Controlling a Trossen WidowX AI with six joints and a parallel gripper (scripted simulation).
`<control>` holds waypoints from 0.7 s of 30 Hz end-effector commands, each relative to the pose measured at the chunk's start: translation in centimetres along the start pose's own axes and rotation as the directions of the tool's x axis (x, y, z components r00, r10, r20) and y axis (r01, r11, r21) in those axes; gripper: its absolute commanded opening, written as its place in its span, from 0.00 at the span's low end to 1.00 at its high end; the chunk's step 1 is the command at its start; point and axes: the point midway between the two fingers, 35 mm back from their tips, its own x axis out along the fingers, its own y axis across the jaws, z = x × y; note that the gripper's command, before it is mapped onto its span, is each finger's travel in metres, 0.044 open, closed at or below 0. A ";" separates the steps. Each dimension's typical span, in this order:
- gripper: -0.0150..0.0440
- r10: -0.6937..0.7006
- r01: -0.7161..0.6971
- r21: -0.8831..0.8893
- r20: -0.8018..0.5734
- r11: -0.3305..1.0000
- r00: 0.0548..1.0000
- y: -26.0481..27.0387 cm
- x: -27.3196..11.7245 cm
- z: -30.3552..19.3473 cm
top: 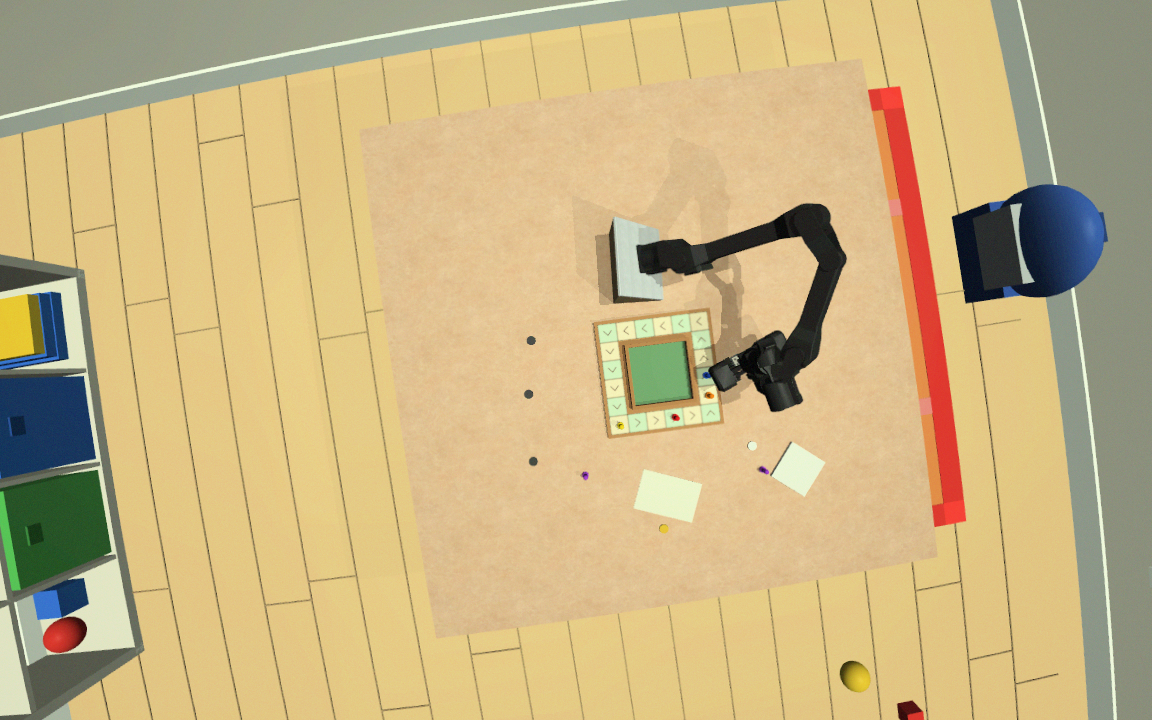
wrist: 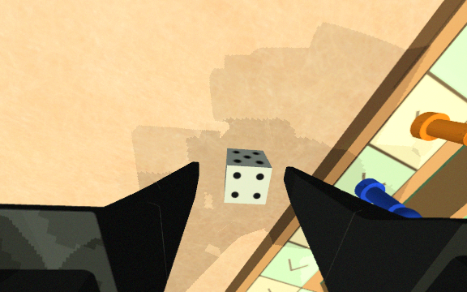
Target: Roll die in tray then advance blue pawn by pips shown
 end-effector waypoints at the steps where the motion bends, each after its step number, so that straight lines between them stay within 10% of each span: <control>1: 0.68 -0.005 0.005 0.009 -0.004 1.000 1.000 -0.2 0.3 -0.2; 21: 0.25 -0.019 0.019 0.021 -0.001 1.000 1.000 -0.6 -2.8 0.1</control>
